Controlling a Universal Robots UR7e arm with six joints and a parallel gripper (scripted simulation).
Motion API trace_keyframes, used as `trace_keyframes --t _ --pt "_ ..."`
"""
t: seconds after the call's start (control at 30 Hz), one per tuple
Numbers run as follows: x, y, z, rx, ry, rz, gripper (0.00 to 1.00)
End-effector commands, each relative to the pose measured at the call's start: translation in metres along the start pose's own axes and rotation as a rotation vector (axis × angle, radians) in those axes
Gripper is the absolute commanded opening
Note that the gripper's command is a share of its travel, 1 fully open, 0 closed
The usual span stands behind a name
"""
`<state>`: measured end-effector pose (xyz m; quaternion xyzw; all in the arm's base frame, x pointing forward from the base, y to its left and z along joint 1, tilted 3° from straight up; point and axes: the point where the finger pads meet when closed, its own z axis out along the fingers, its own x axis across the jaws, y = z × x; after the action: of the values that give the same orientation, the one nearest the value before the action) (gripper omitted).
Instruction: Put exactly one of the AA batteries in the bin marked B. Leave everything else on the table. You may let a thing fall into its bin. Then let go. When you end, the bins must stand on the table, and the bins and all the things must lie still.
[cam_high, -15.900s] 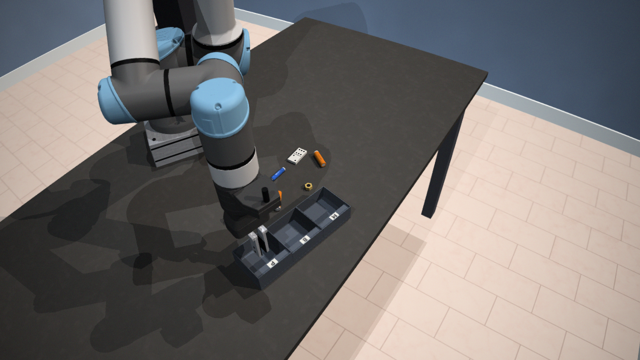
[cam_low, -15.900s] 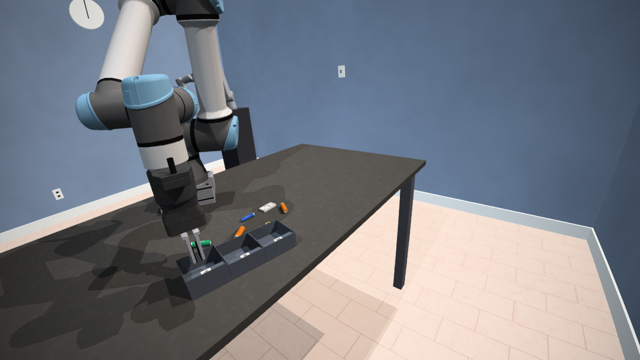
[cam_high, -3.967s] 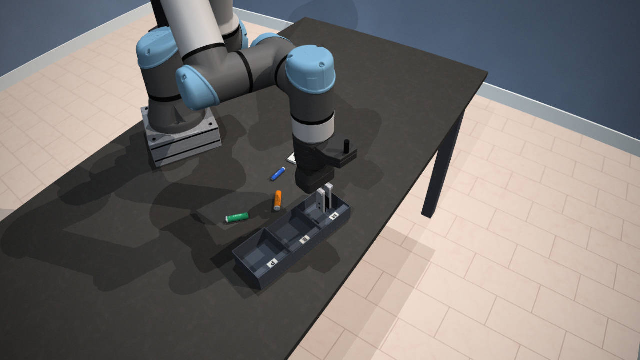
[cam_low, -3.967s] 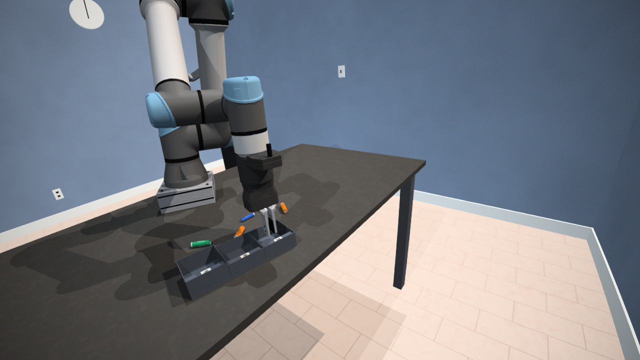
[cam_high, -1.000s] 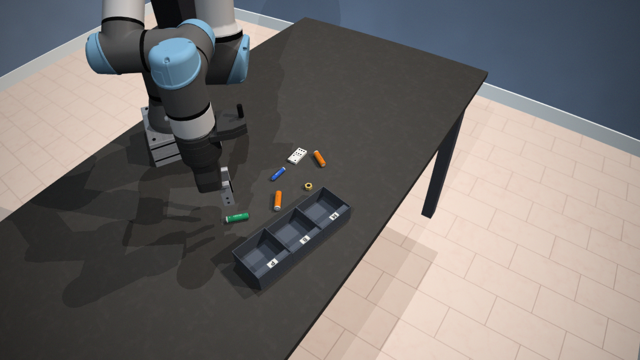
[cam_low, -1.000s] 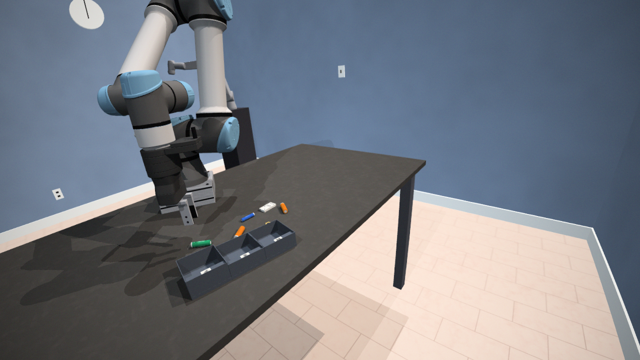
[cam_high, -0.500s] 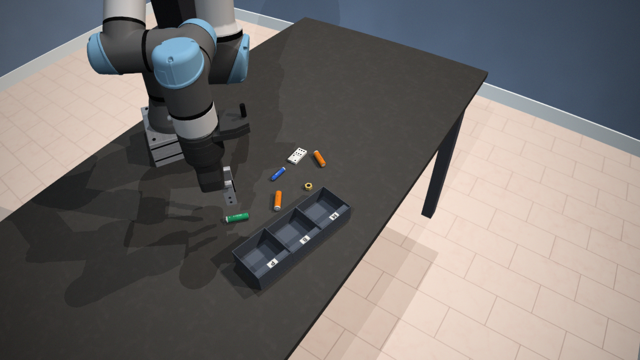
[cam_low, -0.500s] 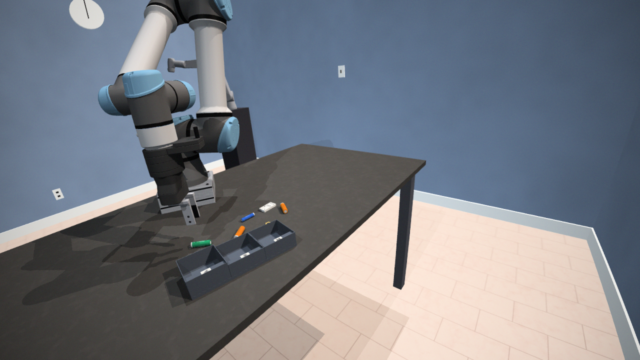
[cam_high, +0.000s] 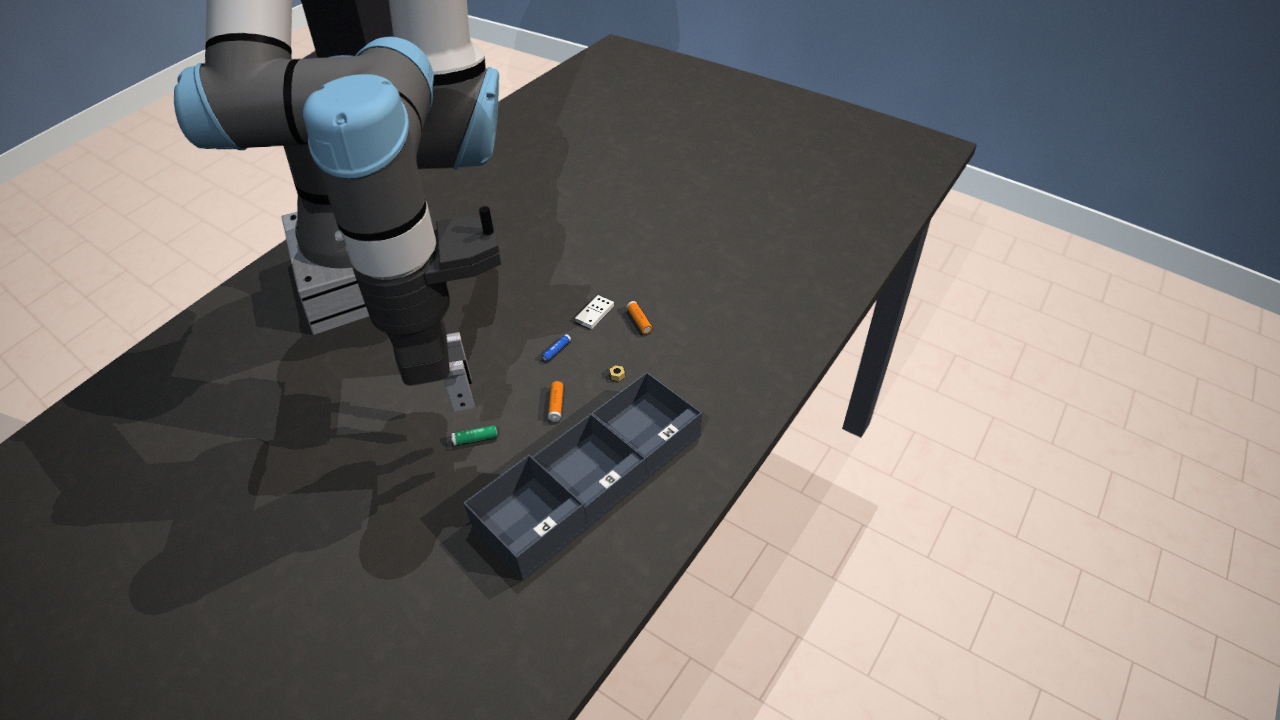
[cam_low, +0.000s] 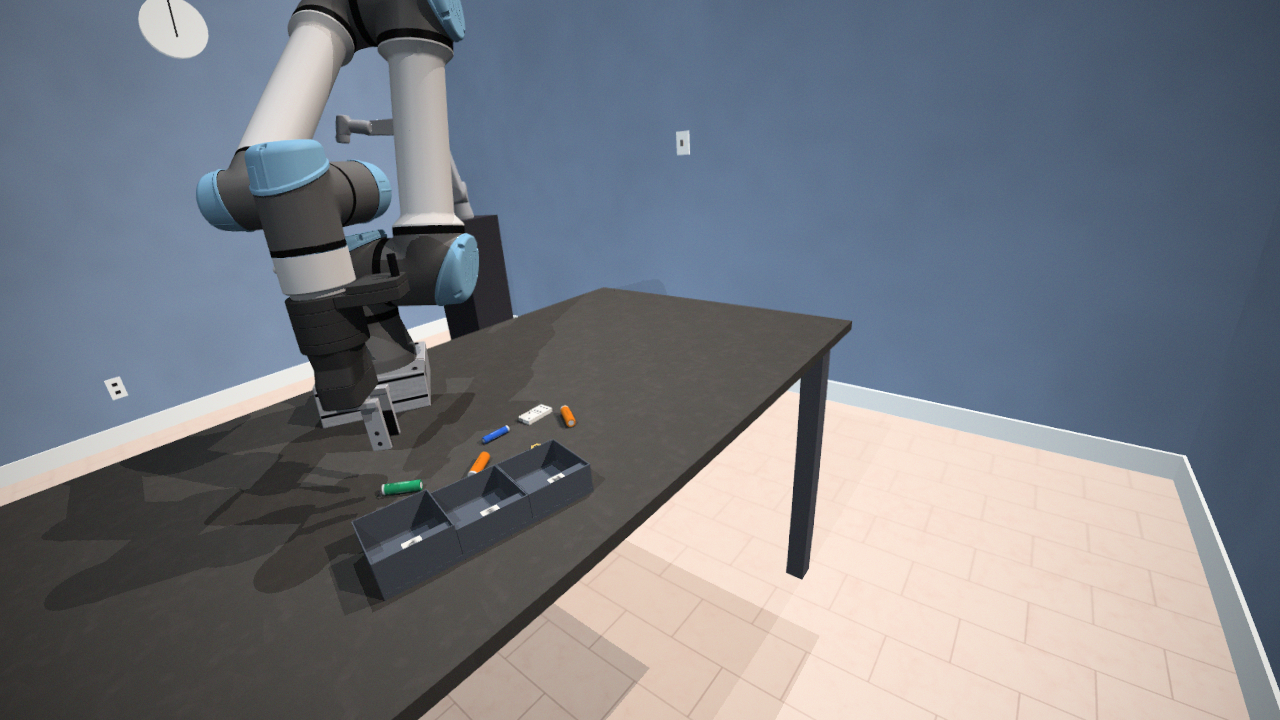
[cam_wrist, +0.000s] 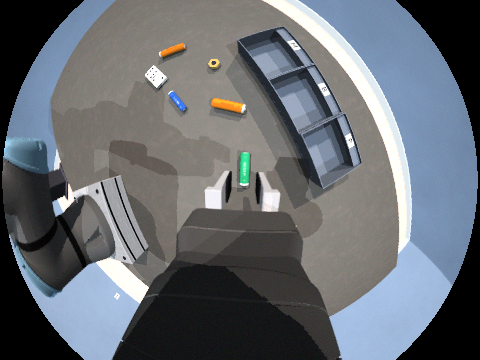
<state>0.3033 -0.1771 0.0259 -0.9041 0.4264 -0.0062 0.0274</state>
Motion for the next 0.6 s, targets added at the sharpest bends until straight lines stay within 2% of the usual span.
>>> trace_keyframes --t 0.0,0.23,0.47,0.57 --pt "0.0 0.0 0.0 0.0 0.001 0.0 0.6" --pt "0.0 0.0 0.0 0.0 0.001 0.0 0.6" --pt "0.0 0.0 0.028 0.0 0.001 0.0 0.6" --pt "0.0 0.0 0.032 0.0 0.001 0.0 0.6"
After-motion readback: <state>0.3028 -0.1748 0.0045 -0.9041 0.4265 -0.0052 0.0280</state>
